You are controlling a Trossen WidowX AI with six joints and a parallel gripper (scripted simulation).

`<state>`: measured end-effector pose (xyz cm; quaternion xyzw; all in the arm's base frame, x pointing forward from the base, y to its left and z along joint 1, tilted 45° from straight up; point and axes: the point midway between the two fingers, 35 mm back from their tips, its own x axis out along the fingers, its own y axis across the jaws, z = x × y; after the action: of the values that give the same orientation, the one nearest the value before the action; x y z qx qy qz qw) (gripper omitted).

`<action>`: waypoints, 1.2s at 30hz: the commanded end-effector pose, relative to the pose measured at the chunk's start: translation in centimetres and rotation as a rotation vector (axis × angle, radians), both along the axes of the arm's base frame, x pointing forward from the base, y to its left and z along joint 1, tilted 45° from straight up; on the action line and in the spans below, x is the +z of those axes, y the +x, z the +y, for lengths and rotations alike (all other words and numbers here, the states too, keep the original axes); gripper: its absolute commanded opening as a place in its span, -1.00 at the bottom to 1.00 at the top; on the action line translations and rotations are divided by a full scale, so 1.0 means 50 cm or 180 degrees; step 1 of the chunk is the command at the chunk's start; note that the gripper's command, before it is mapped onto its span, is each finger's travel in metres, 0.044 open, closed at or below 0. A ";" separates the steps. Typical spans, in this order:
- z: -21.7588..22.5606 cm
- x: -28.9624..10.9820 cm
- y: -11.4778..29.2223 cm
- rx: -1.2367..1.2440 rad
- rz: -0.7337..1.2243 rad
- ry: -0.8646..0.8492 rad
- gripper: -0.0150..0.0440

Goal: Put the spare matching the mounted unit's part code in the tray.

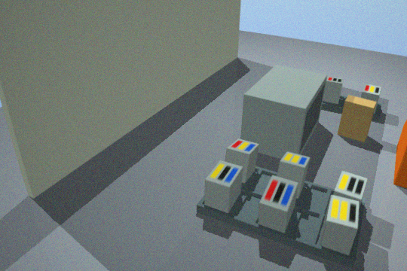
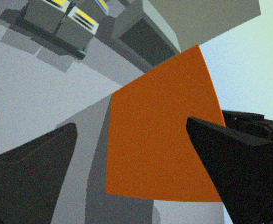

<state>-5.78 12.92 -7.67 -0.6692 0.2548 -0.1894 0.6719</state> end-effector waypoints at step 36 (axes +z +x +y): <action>0.240 0.136 0.487 -0.1938 0.1475 0.1367 1.00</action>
<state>14.25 25.10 -2.64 -0.4714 0.6040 -0.1668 0.6206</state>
